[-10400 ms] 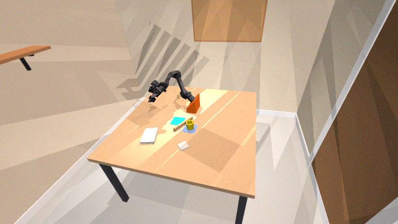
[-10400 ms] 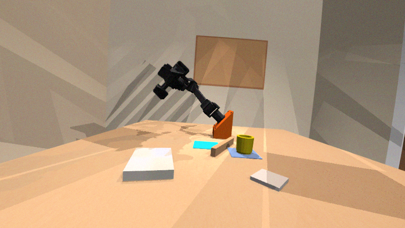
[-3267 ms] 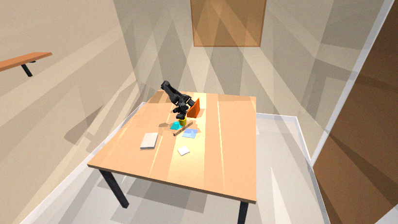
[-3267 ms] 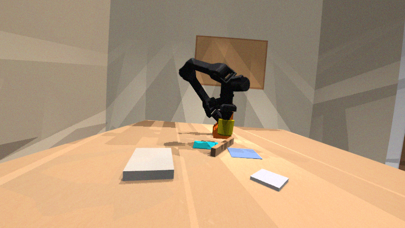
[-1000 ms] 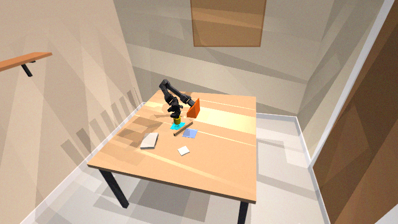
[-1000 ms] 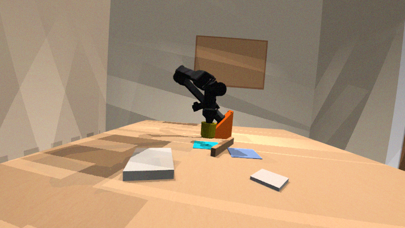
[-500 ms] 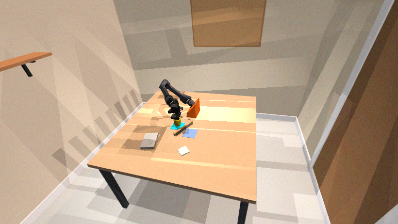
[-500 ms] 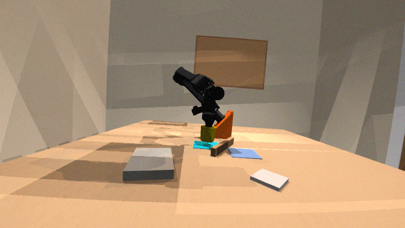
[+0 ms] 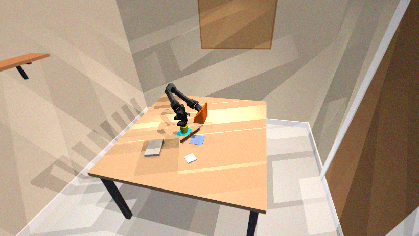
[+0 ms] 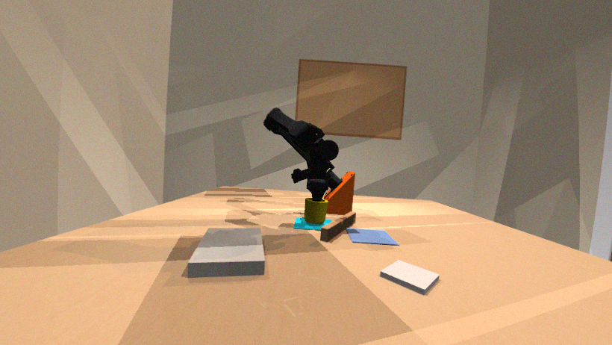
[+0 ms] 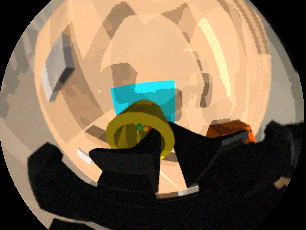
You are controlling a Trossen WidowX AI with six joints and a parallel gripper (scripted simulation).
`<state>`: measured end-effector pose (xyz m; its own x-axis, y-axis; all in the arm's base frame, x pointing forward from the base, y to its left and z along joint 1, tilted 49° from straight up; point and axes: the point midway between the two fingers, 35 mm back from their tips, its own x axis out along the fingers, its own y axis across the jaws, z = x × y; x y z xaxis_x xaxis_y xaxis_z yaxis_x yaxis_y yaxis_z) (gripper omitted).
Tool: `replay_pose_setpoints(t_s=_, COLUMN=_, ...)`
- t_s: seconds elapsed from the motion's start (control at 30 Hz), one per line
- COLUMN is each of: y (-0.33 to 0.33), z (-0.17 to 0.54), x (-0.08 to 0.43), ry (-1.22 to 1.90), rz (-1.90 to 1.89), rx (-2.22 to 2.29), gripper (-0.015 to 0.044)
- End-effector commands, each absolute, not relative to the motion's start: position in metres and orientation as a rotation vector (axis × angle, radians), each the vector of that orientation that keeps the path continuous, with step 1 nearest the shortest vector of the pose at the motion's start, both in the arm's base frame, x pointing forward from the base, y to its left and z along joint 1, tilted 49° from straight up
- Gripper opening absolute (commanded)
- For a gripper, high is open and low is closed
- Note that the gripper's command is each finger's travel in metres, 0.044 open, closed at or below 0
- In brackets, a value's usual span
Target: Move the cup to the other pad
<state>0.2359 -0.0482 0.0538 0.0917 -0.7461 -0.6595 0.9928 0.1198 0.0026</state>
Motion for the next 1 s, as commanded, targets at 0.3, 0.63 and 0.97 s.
replay_pose_setpoints(t_s=0.3, y=-0.0478, z=0.0541, x=0.2361, ry=0.585, rz=-1.382, rx=0.524, gripper=0.0053)
replay_pose_setpoints(t_s=0.63, y=-0.0478, z=0.0541, x=0.2361, ry=0.585, rz=-1.382, rx=0.524, gripper=0.0147)
replay_pose_setpoints(t_s=0.97, y=-0.0406, z=0.0595, x=0.2359, ry=0.586, rz=-1.381, rx=0.524, gripper=0.0147)
